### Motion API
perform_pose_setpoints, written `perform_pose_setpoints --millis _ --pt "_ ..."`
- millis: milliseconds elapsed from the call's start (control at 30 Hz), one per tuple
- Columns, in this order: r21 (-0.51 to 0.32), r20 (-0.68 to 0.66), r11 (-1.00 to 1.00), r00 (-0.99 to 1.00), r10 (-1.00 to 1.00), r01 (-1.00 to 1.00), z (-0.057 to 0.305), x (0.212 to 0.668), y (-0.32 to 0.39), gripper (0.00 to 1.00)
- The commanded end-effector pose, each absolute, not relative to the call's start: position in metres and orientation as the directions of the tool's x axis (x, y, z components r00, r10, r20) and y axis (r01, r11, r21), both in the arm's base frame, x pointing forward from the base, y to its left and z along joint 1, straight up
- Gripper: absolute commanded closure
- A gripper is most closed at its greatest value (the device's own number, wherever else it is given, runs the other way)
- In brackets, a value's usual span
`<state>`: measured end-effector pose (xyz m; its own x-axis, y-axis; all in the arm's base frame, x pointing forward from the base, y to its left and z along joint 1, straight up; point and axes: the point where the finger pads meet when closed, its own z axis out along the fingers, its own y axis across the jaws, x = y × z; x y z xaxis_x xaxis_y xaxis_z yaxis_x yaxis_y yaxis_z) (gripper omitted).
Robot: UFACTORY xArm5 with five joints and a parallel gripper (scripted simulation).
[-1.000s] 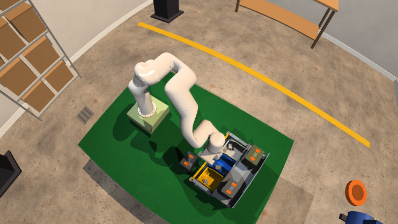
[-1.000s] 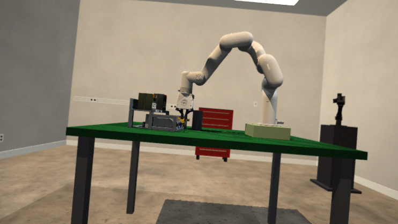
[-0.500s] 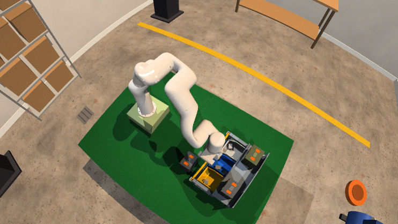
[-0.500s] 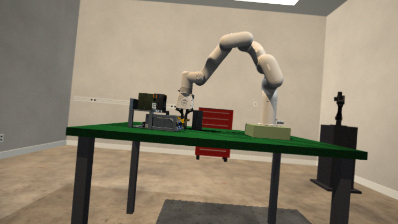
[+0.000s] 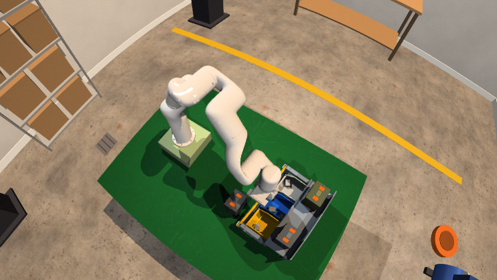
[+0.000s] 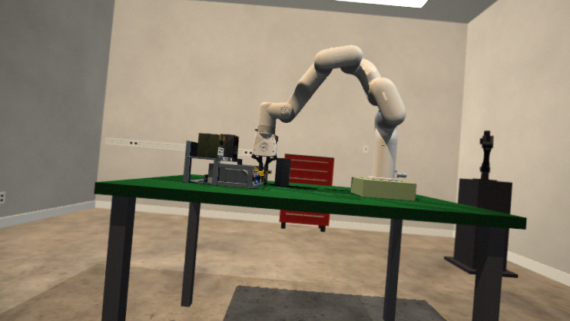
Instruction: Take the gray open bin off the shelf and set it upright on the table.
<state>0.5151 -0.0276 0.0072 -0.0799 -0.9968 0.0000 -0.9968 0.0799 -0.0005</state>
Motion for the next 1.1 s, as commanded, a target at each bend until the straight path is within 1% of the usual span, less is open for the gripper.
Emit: perform_pose_setpoints --millis 0,1067 --pt "-0.005 0.0 0.08 -0.08 -0.997 -0.997 0.009 0.517 -0.028 1.0" --pt "-0.005 -0.007 0.08 -0.08 -0.997 -0.997 0.024 0.517 -0.028 1.0"
